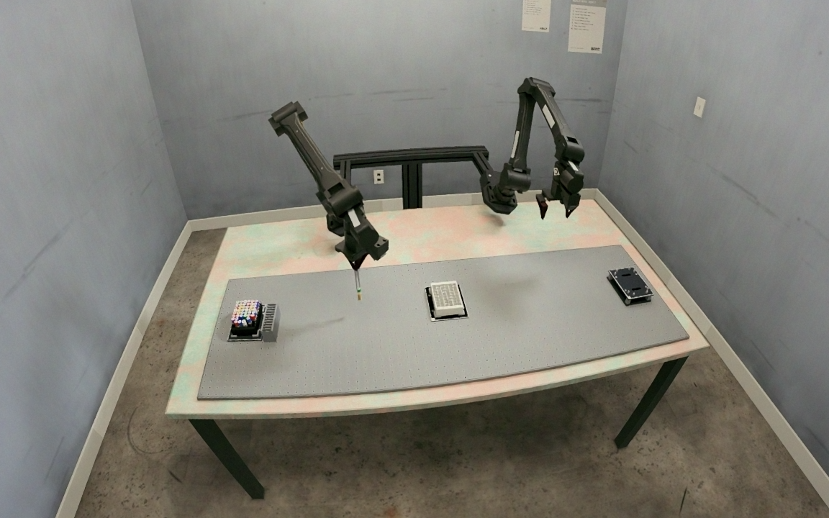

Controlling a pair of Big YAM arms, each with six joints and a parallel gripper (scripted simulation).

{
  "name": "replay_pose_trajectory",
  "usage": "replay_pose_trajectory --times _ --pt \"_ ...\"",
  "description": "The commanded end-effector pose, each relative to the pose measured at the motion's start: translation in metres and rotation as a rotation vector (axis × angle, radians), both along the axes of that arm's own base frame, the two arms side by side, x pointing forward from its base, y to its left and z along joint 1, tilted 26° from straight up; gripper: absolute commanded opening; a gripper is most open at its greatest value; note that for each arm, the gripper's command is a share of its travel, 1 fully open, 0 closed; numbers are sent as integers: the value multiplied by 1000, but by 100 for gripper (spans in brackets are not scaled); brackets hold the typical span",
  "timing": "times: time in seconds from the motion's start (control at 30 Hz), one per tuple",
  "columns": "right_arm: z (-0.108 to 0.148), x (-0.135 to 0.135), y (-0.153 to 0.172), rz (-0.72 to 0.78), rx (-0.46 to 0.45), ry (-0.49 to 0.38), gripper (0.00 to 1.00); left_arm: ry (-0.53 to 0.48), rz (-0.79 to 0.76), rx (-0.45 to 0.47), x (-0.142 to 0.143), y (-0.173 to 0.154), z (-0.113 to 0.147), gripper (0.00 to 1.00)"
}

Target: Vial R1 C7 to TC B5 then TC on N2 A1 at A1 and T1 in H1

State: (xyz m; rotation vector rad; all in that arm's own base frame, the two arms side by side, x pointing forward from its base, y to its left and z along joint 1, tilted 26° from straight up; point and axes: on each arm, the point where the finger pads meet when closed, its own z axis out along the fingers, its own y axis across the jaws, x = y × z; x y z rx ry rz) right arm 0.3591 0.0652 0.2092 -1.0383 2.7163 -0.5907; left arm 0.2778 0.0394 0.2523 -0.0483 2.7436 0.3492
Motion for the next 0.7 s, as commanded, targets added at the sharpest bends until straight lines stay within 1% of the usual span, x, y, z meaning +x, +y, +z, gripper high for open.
replay_pose_trajectory --times 0.0,0.33,0.4,0.43,0.5,0.67 --pt "17 13 15 -6 15 -39 9 -36 -14 2 4 0 16 100" --pt "13 12 32 -6 16 -38 9 -36 -14 2 4 0 16 100" --pt "13 12 32 -6 16 -38 9 -36 -14 2 4 0 16 100" --pt "17 11 33 -6 22 -50 9 -36 -14 2 4 0 16 100" --pt "11 12 37 -5 16 -39 9 -36 -14 2 4 0 16 100" --pt "9 12 45 -5 16 -37 9 -36 -14 2 4 0 16 100"
